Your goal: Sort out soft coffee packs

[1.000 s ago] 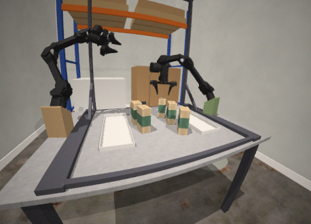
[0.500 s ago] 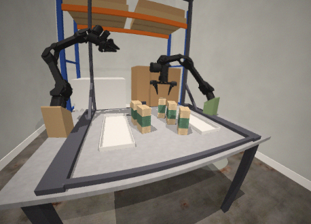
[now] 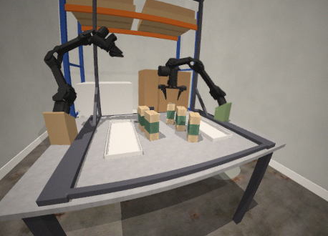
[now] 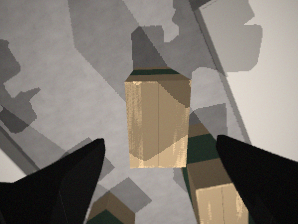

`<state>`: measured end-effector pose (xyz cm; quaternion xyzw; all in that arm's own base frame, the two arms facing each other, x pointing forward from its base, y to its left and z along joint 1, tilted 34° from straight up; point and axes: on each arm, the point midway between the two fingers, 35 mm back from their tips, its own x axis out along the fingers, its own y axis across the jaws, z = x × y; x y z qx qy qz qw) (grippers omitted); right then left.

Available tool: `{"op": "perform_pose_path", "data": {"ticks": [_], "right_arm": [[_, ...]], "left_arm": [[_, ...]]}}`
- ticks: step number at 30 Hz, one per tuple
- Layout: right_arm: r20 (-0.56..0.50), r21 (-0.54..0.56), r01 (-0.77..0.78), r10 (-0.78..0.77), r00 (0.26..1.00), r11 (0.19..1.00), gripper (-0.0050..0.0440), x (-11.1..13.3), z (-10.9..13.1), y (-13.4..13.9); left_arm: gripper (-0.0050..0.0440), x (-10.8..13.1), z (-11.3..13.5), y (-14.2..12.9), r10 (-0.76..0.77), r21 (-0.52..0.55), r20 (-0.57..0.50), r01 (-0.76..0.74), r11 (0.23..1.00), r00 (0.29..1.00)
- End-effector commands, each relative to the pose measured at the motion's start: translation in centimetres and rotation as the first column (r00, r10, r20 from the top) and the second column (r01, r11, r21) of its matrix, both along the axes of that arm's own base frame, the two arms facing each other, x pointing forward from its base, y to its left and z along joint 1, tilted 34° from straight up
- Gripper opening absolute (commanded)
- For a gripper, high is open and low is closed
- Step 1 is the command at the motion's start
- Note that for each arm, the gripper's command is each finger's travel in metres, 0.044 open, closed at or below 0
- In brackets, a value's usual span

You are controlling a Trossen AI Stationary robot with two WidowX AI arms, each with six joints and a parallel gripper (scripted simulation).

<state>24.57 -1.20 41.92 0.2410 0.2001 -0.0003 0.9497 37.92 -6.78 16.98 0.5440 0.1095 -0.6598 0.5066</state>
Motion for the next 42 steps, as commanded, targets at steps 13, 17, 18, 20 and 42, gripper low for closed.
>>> {"op": "perform_pose_path", "data": {"ticks": [13,17,18,20,42], "right_arm": [[-0.069,-0.459,-0.250,0.246,0.967,0.853,0.0368,-0.9,-1.1,0.2],[-0.107,-0.570,-0.316,0.313,0.944,0.759,0.0368,-1.4,-1.8,0.3],[-0.117,-0.595,-0.331,0.329,0.937,0.732,0.0368,-1.4,-1.8,0.3],[-0.140,-0.643,-0.361,0.359,0.923,0.675,0.0368,-1.4,-1.8,0.3],[-0.384,-0.877,-0.480,0.560,0.734,0.027,0.0368,-3.0,-3.7,0.7]], "left_arm": [[0.0375,0.1,0.7,0.1,-0.002,0.005,0.026,0.002,1.000,1.000],[0.0375,0.1,0.7,0.1,-0.002,0.005,0.026,0.002,1.000,1.000],[0.0375,0.1,0.7,0.1,-0.002,0.005,0.026,0.002,1.000,1.000],[0.0375,0.1,0.7,0.1,-0.002,0.005,0.026,0.002,1.000,1.000],[0.0375,0.1,0.7,0.1,-0.002,0.005,0.026,0.002,1.000,1.000]]}}
